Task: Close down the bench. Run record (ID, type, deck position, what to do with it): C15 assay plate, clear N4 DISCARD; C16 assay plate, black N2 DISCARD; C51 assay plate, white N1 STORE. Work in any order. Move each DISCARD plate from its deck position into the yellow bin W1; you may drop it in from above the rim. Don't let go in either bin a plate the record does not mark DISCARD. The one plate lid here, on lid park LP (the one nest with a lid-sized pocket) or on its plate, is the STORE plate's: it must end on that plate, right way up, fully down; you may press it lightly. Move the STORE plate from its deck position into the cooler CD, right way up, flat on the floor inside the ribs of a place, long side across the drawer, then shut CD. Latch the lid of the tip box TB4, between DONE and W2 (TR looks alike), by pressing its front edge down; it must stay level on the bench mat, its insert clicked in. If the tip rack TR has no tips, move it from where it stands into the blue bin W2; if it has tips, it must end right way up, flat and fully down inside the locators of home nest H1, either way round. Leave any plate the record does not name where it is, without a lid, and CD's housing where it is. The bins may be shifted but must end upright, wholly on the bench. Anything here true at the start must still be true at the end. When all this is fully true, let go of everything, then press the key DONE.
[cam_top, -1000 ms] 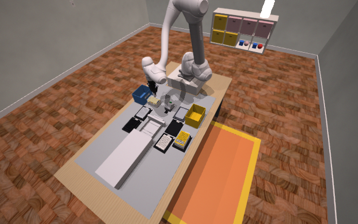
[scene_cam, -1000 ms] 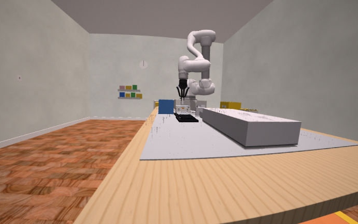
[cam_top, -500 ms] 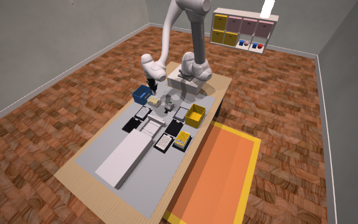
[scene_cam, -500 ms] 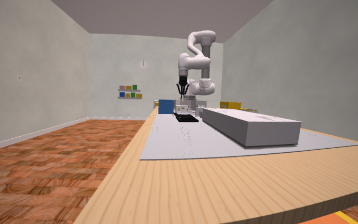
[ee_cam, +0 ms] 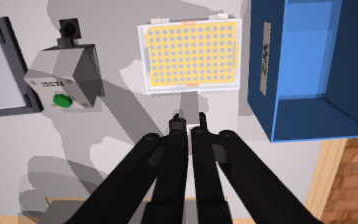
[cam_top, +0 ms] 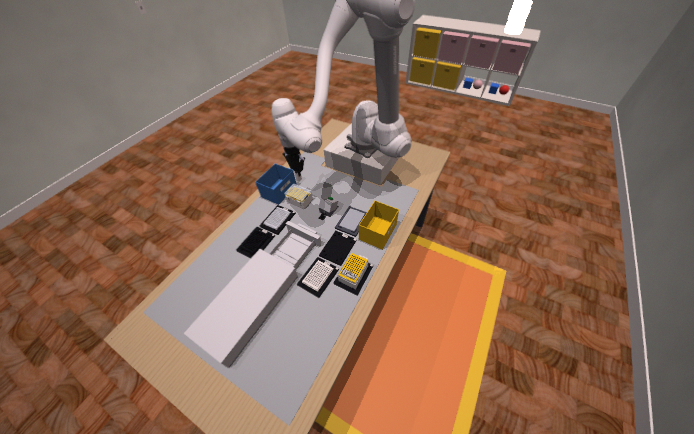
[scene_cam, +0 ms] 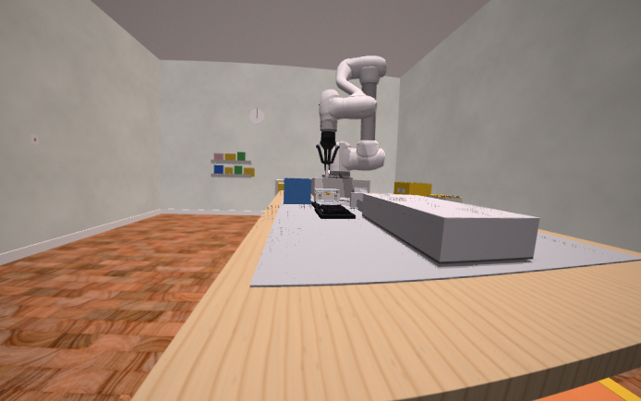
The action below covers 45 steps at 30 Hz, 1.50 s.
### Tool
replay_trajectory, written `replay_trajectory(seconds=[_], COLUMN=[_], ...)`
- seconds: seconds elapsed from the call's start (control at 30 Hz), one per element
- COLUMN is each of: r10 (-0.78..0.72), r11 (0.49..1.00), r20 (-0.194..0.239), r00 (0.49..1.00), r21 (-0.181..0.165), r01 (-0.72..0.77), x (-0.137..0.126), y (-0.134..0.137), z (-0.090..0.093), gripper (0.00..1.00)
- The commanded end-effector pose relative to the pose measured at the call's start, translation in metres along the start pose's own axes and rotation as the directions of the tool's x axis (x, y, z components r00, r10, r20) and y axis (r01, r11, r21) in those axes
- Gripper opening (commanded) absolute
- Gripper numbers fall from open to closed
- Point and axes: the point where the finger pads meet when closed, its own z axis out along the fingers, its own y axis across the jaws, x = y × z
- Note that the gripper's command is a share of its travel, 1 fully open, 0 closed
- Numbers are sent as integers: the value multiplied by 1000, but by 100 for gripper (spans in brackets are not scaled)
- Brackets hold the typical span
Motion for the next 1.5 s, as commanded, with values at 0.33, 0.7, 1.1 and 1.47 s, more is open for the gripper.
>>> replay_trajectory(seconds=[0.33, 0.7, 1.1, 1.47], r10=[0, 0, 0, 0], r11=[1000, 1000, 1000, 1000], r20=[-2, -2, -2, -2], r00=[1000, 1000, 1000, 1000], r21=[-1, -1, -1, -1], r01=[0, 0, 0, 0], x=[1, 1, 1, 1], y=[2, 2, 2, 2], z=[-16, -16, -16, -16], gripper=[0, 0, 0, 0])
